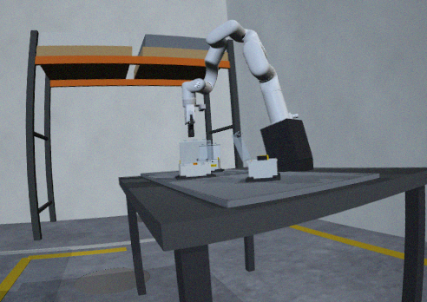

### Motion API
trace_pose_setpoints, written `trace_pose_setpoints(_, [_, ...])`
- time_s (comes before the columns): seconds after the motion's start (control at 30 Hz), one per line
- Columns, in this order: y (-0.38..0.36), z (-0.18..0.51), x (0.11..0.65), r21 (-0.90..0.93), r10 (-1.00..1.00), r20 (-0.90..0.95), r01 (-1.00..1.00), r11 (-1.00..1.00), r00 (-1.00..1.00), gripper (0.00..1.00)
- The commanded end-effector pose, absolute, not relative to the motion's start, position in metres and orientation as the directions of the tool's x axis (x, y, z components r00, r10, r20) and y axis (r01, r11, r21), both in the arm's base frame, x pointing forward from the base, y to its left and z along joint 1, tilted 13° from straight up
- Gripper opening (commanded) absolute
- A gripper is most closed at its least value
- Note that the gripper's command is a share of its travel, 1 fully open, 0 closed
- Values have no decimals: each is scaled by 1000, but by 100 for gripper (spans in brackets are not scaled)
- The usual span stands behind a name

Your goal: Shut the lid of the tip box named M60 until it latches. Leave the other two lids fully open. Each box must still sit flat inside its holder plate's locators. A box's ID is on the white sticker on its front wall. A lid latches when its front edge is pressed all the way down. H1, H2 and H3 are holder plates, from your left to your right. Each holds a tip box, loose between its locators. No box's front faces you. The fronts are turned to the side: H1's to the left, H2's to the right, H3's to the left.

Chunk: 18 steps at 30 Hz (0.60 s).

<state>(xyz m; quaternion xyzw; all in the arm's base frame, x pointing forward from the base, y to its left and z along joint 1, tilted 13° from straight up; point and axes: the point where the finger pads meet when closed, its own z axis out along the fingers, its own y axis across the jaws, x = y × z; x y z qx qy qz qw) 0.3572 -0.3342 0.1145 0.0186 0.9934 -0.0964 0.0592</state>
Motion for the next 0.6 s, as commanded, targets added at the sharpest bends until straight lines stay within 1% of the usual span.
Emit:
trace_pose_setpoints(0.0, [-338, 117, 355, -187, 22, -125, 46, 981, -992, 0])
trace_pose_setpoints(0.07, [-338, 117, 355, -187, 22, -125, 46, 981, -992, 0])
trace_pose_setpoints(0.4, [-363, 116, 312, -218, -300, -57, -281, 935, -952, 0])
trace_pose_setpoints(0.47, [-363, 116, 312, -218, -300, -57, -281, 935, -952, 0])
trace_pose_setpoints(0.57, [-371, 116, 299, -223, -392, -35, -375, 900, -919, 0])
